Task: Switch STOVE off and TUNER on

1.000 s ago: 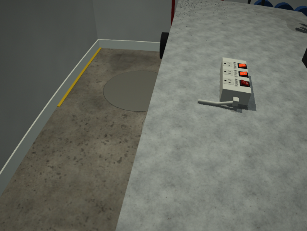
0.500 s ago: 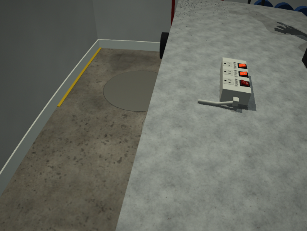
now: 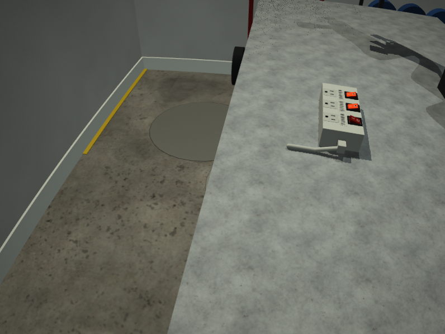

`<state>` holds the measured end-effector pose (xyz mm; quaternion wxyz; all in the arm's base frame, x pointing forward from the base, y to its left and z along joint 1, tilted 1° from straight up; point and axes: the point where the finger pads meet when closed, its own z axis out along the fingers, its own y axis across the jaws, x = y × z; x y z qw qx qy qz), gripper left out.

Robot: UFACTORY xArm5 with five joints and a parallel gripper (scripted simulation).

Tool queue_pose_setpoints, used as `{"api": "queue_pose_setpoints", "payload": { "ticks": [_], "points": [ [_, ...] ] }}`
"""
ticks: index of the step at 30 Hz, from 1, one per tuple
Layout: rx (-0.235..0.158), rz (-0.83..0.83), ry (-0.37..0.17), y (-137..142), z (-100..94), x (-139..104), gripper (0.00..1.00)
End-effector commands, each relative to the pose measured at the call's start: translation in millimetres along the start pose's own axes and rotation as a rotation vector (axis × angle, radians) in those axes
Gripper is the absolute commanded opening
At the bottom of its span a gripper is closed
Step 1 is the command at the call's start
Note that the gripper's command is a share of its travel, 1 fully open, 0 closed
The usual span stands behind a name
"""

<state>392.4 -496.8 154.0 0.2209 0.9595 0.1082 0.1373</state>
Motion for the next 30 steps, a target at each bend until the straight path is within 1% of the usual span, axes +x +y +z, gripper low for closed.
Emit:
{"api": "queue_pose_setpoints", "payload": {
  "ticks": [1, 3, 4, 6, 8, 9, 11, 12, 13, 14, 16, 18, 19, 21, 23, 24, 25, 26, 28, 29, 30],
  "points": [
    [-0.004, -0.018, 0.066, -44.4, -0.4, 53.7, 1.00],
    [-0.004, -0.018, 0.066, -44.4, -0.4, 53.7, 1.00],
    [0.005, -0.034, 0.111, -72.3, -2.8, 77.7, 1.00],
    [0.005, -0.034, 0.111, -83.0, -3.2, 87.6, 1.00],
    [0.005, -0.034, 0.111, -83.0, -3.2, 87.6, 1.00],
    [0.017, -0.049, 0.157, -113.7, -7.6, 109.7, 1.00],
    [0.017, -0.049, 0.157, -113.7, -7.6, 109.7, 1.00],
    [0.017, -0.049, 0.157, -124.6, -8.7, 118.2, 1.00],
    [0.017, -0.049, 0.157, -124.6, -8.7, 118.2, 1.00],
    [0.033, -0.064, 0.205, -154.6, -14.6, 135.8, 1.00],
    [0.033, -0.064, 0.205, -168.4, -16.8, 144.8, 1.00],
    [0.033, -0.064, 0.205, -168.4, -16.8, 144.8, 1.00],
    [0.052, -0.079, 0.252, -199.9, -24.4, 159.6, 1.00],
    [0.052, -0.079, 0.252, -213.4, -27.2, 166.6, 1.00],
    [0.052, -0.079, 0.252, -213.4, -27.2, 166.6, 1.00],
    [0.075, -0.093, 0.299, -247.3, -36.8, 178.9, 1.00],
    [0.075, -0.093, 0.299, -255.7, -39.0, 182.4, 1.00],
    [0.075, -0.093, 0.299, -258.6, -39.7, 183.5, 1.00],
    [0.075, -0.093, 0.299, -258.6, -39.7, 183.5, 1.00],
    [0.100, -0.106, 0.344, -294.5, -51.3, 192.9, 1.00],
    [0.100, -0.106, 0.344, -302.6, -53.8, 195.2, 1.00]
  ]
}}
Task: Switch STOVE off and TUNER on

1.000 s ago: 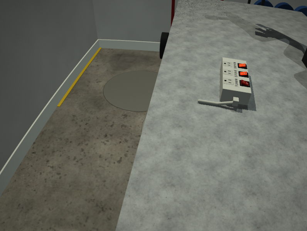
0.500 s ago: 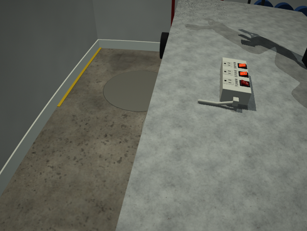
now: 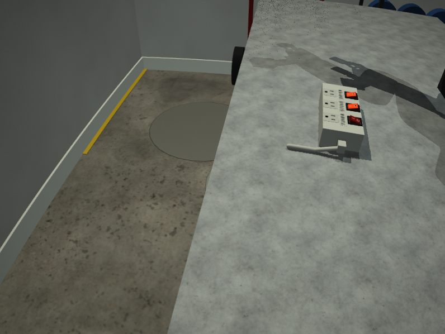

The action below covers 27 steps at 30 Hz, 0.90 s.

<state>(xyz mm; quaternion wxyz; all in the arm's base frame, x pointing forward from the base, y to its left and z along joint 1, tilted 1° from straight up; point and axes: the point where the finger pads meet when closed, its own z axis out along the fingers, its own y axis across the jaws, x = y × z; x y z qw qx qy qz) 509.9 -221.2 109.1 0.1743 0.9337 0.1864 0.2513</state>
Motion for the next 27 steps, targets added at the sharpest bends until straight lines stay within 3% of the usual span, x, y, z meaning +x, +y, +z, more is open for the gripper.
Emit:
{"api": "queue_pose_setpoints", "payload": {
  "ticks": [1, 3, 4, 7, 8, 9, 12, 13, 16, 17, 20, 21, 24, 25, 27],
  "points": [
    [0.024, -0.013, 0.073, -56.3, -9.4, 30.2, 1.00],
    [0.024, -0.013, 0.073, -56.3, -9.4, 30.2, 1.00],
    [0.052, -0.024, 0.117, -93.9, -17.6, 42.7, 1.00],
    [0.052, -0.024, 0.117, -98.7, -18.5, 44.4, 1.00],
    [0.081, -0.034, 0.158, -130.0, -27.3, 51.9, 1.00],
    [0.081, -0.034, 0.158, -138.9, -29.6, 54.3, 1.00],
    [0.081, -0.034, 0.158, -138.9, -29.6, 54.3, 1.00],
    [0.112, -0.043, 0.196, -176.3, -42.0, 60.3, 1.00],
    [0.112, -0.043, 0.196, -176.3, -42.0, 60.3, 1.00],
    [0.143, -0.051, 0.231, -210.4, -55.2, 62.9, 1.00],
    [0.143, -0.051, 0.231, -210.4, -55.2, 62.9, 1.00],
    [0.174, -0.058, 0.262, -240.7, -68.6, 62.9, 1.00],
    [0.174, -0.058, 0.262, -240.7, -68.6, 62.9, 1.00],
    [0.204, -0.065, 0.290, -267.2, -81.6, 60.8, 1.00],
    [0.204, -0.065, 0.290, -267.2, -81.6, 60.8, 1.00]
  ]
}}
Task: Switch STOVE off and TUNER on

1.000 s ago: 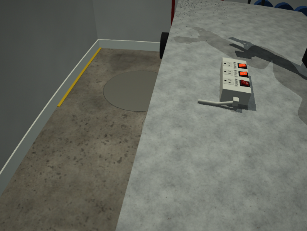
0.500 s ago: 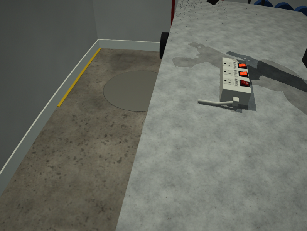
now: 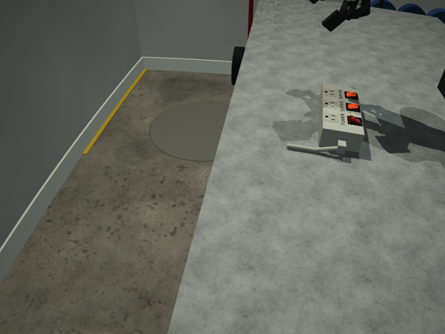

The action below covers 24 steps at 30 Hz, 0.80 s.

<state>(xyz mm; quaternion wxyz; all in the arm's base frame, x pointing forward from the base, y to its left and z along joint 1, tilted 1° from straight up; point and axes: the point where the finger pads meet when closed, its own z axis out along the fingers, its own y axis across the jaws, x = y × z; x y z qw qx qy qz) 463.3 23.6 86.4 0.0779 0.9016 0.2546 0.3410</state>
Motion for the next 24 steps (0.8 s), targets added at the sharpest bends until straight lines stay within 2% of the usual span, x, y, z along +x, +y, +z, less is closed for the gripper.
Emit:
{"api": "queue_pose_setpoints", "payload": {
  "ticks": [1, 5, 7, 9, 10, 11, 13, 17, 24],
  "points": [
    [0.061, -0.009, 0.070, -59.6, -20.3, 7.2, 1.00],
    [0.061, -0.009, 0.070, -59.6, -20.3, 7.2, 1.00],
    [0.109, -0.016, 0.107, -97.6, -36.3, 5.4, 1.00],
    [0.109, -0.016, 0.107, -97.6, -36.3, 5.4, 1.00],
    [0.128, -0.018, 0.121, -111.5, -43.1, 3.8, 1.00],
    [0.128, -0.018, 0.121, -111.5, -43.1, 3.8, 1.00],
    [0.156, -0.021, 0.140, -130.2, -53.1, 0.9, 1.00],
    [0.173, -0.023, 0.151, -141.2, -59.6, -1.4, 1.00],
    [0.174, -0.023, 0.151, -142.0, -60.1, -1.6, 1.00]
  ]
}}
